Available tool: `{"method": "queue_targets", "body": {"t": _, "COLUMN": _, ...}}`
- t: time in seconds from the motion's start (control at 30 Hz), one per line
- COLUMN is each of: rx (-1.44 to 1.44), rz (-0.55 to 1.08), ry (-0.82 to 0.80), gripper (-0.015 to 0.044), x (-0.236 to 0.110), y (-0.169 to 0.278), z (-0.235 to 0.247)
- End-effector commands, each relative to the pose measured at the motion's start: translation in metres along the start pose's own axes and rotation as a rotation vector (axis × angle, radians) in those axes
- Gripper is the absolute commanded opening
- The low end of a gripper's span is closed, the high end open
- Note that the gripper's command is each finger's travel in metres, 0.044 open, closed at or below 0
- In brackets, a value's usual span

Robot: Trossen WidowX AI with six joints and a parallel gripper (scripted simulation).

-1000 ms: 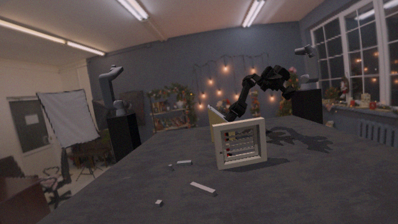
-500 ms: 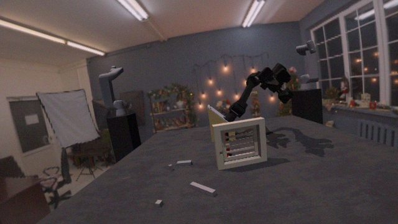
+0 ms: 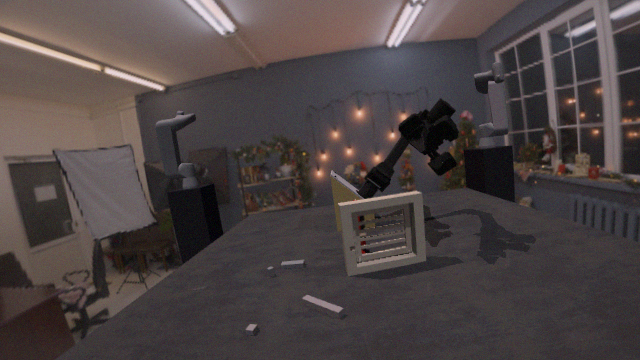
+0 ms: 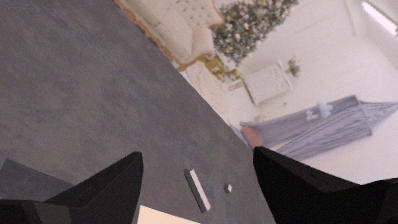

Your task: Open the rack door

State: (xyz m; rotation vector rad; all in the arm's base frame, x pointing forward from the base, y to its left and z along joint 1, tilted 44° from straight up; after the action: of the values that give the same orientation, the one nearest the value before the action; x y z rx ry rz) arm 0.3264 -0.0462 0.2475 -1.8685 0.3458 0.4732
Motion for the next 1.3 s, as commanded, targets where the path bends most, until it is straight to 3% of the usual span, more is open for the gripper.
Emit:
{"method": "queue_targets", "body": {"t": 0.0, "rx": 0.0, "rz": 0.084, "ry": -0.042, "gripper": 0.0285, "x": 0.012, "y": 0.011, "z": -0.008}}
{"method": "queue_targets", "body": {"t": 0.47, "rx": 0.07, "rz": 0.296, "ry": -0.161, "gripper": 0.0285, "x": 0.039, "y": 0.049, "z": -0.027}}
{"method": "queue_targets", "body": {"t": 1.27, "rx": 0.219, "rz": 0.624, "ry": -0.547, "gripper": 0.0285, "x": 0.065, "y": 0.126, "z": -0.058}}
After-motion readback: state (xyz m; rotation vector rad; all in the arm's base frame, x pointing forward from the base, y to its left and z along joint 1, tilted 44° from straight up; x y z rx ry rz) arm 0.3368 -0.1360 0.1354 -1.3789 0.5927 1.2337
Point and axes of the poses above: the point midway between the two fingers, 35 mm back from their tips, its own x axis out along the fingers, its own z axis across the jaws, y = z × x, the point moved 5 cm from there along -x, back along the fingers, and after that the axes turned 11 degrees about -x, right-handed, at the moved point
